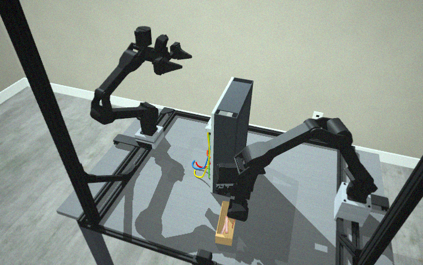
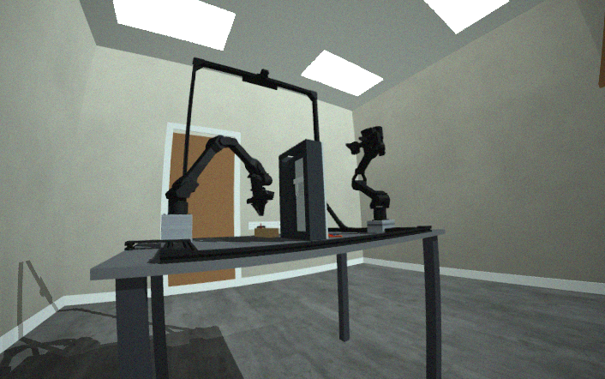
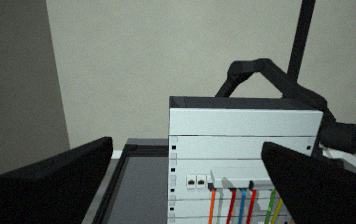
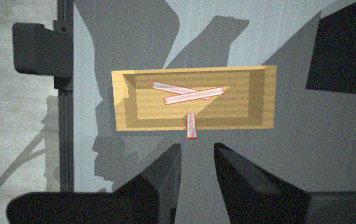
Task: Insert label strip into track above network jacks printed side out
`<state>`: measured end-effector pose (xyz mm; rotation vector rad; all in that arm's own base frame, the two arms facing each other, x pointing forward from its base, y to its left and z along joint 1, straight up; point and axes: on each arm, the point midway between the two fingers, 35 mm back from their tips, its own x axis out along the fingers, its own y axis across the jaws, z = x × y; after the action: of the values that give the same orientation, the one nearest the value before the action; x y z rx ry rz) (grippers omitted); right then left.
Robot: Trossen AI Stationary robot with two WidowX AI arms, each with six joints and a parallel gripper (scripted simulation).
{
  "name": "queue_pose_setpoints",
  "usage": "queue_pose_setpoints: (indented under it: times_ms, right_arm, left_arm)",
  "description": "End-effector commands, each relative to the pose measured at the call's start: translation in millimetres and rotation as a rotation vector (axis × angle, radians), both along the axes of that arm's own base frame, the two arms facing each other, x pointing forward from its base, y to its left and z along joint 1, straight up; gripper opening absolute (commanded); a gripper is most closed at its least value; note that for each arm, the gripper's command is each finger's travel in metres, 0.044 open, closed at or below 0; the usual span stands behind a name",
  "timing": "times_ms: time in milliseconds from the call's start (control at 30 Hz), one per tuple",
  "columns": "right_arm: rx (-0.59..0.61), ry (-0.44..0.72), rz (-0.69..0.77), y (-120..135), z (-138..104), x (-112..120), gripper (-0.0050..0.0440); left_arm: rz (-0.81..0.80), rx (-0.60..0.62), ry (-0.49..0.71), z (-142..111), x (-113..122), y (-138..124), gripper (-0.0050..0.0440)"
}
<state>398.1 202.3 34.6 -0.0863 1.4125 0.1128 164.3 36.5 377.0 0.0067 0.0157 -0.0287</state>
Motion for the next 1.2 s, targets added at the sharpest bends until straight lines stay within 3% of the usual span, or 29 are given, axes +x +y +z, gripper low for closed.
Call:
queue_pose_setpoints:
  times_ms: [0, 400, 700, 800, 833, 867, 1167]
  right_arm:
    - [0.013, -0.006, -0.001, 6.8, 8.1, 4.0, 0.0100]
    - [0.014, -0.008, -0.001, 6.9, 11.4, 4.4, 0.0100]
    - [-0.002, 0.021, -0.002, 3.4, -36.8, -2.3, 0.0100]
    - [-0.002, 0.021, -0.002, 3.6, -36.2, -2.5, 0.0100]
    - [0.022, -0.023, -0.001, 8.8, -15.0, 5.2, 0.0100]
    - [0.024, -0.027, -0.001, 9.1, -10.6, 5.1, 0.0100]
    - [0.010, -0.002, -0.001, 5.9, -30.1, 3.1, 0.0100]
  left_arm:
    - [0.017, -0.009, -0.014, 1.6, -3.8, 0.7, 0.0440]
    - [0.028, -0.011, -0.017, 2.5, -4.9, 1.0, 0.0440]
    - [0.029, -0.003, -0.018, 5.1, -4.9, 0.6, 0.0440]
    - [0.029, -0.003, -0.018, 5.1, -4.9, 0.6, 0.0440]
    - [0.029, -0.003, -0.018, 5.1, -4.9, 0.6, 0.0440]
    - [0.029, -0.003, -0.018, 5.1, -4.9, 0.6, 0.0440]
    - [0.029, -0.003, -0.018, 5.1, -4.9, 0.6, 0.0440]
